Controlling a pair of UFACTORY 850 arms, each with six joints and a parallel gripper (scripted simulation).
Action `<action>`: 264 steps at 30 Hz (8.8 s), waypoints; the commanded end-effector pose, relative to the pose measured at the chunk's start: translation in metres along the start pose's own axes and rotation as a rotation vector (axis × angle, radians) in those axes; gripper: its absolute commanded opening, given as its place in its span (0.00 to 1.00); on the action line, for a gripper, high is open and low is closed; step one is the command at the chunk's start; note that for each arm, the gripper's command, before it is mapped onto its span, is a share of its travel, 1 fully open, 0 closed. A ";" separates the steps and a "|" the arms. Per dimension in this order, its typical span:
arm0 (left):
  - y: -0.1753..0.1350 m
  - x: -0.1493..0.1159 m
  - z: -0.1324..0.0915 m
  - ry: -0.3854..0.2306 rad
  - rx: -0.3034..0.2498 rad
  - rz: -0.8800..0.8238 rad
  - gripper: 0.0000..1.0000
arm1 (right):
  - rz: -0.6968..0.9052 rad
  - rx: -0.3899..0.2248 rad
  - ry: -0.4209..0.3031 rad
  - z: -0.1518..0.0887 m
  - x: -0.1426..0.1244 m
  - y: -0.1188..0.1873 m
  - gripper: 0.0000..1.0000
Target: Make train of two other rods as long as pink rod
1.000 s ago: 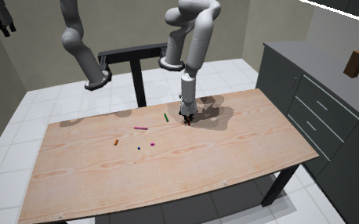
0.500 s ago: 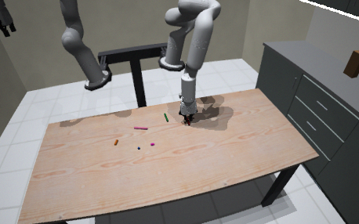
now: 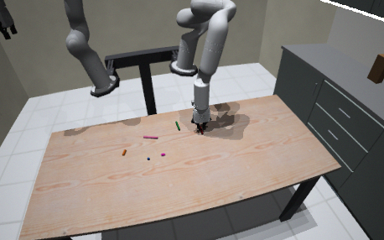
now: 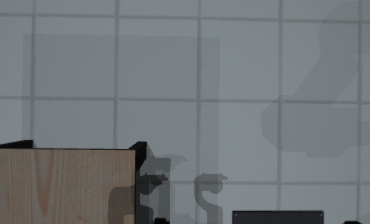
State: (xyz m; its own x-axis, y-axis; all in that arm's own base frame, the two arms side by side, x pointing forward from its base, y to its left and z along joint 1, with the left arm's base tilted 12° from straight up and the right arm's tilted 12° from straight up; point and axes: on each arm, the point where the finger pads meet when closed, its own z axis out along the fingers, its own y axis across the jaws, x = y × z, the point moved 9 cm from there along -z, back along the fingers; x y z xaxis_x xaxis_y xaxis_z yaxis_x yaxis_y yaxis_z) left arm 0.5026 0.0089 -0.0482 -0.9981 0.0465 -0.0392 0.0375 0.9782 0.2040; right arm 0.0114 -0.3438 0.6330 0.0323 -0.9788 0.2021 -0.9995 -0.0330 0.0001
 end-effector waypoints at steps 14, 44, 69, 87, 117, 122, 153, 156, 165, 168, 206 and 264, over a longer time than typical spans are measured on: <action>0.000 -0.001 0.009 -0.001 0.000 0.000 0.26 | 0.000 0.000 0.002 -0.001 0.000 0.000 1.00; 0.000 -0.001 0.011 -0.001 0.000 0.000 0.26 | 0.000 0.000 0.002 -0.001 0.000 0.000 1.00; 0.000 -0.001 0.011 -0.001 0.000 0.000 0.06 | 0.000 0.000 0.002 -0.001 0.000 0.000 1.00; 0.000 -0.001 0.011 -0.001 0.000 0.000 0.06 | 0.000 0.000 0.002 -0.001 0.000 0.000 1.00; 0.000 -0.001 -0.089 -0.001 0.000 0.000 0.06 | 0.000 0.000 0.002 -0.001 0.000 0.000 1.00; 0.000 -0.001 -0.089 -0.001 0.000 0.000 0.06 | 0.000 0.000 0.002 -0.001 0.000 0.000 1.00; -0.087 -0.104 -0.085 -0.057 -0.042 -0.768 0.06 | 0.000 0.000 0.002 -0.001 0.000 0.000 1.00; -0.104 -0.115 -0.085 -0.057 -0.038 -0.883 0.06 | 0.000 0.000 0.002 -0.001 0.000 0.000 1.00; -0.150 -0.138 -0.087 -0.044 -0.021 -1.160 0.06 | 0.000 0.000 0.002 -0.001 0.000 0.000 1.00; -0.166 -0.144 -0.088 -0.034 -0.014 -1.256 0.06 | 0.000 0.000 0.002 -0.001 0.000 0.000 1.00; -0.207 -0.157 -0.059 -0.001 0.002 -1.465 0.06 | 0.000 0.000 0.002 -0.001 0.000 0.000 1.00; -0.207 -0.158 -0.002 -0.001 0.002 -1.465 0.06 | 0.000 0.000 0.002 -0.001 0.000 0.000 1.00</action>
State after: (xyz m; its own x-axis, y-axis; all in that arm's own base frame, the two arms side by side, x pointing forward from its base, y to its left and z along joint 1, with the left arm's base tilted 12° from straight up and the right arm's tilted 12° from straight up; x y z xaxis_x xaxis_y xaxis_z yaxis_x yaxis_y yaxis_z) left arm 0.6515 -0.2009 -0.0831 -0.1428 -0.9678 -0.2071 -0.9886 0.1496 -0.0174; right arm 0.0114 -0.3438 0.6330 0.0323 -0.9788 0.2021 -0.9995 -0.0330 0.0001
